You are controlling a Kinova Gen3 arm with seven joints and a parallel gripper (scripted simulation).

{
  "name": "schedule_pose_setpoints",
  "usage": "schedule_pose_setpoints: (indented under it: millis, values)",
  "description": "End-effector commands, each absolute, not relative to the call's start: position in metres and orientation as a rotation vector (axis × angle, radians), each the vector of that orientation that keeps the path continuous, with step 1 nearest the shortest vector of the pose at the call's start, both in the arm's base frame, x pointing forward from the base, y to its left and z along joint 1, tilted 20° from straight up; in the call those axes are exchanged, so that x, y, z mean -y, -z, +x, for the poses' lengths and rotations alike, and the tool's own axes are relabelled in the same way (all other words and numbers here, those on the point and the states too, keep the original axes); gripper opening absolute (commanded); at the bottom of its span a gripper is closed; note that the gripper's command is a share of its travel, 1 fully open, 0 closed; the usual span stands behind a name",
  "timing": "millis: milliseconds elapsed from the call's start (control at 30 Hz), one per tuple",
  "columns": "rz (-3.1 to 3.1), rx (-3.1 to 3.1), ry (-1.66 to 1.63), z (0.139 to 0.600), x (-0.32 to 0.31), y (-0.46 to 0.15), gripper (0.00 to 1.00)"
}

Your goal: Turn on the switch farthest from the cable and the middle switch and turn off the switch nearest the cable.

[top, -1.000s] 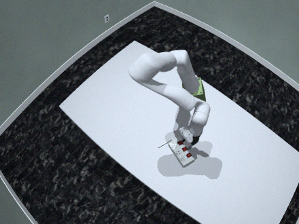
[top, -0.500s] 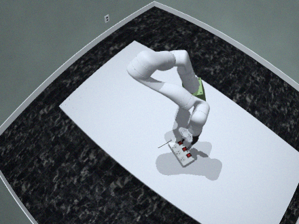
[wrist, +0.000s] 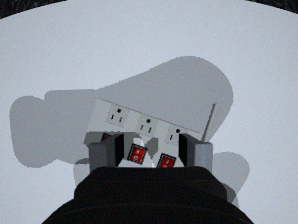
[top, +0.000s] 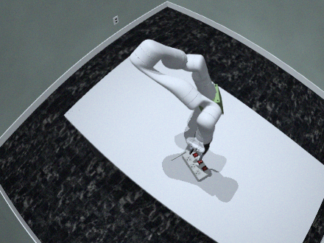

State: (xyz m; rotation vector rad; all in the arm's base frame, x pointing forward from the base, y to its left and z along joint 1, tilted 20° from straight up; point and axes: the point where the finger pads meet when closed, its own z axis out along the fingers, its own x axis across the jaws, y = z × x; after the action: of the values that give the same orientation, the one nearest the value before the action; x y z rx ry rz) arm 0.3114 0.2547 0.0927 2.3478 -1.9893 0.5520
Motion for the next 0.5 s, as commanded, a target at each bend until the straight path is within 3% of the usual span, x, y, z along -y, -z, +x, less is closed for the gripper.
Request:
schedule_pose_setpoints:
  millis: [0, 467]
  values:
    - [2.355, 1.998, -0.557, 0.3185, -0.2537, -0.1043, 1.0]
    - [2.366, 1.983, -0.557, 0.3192, -0.2534, -0.1079, 1.0]
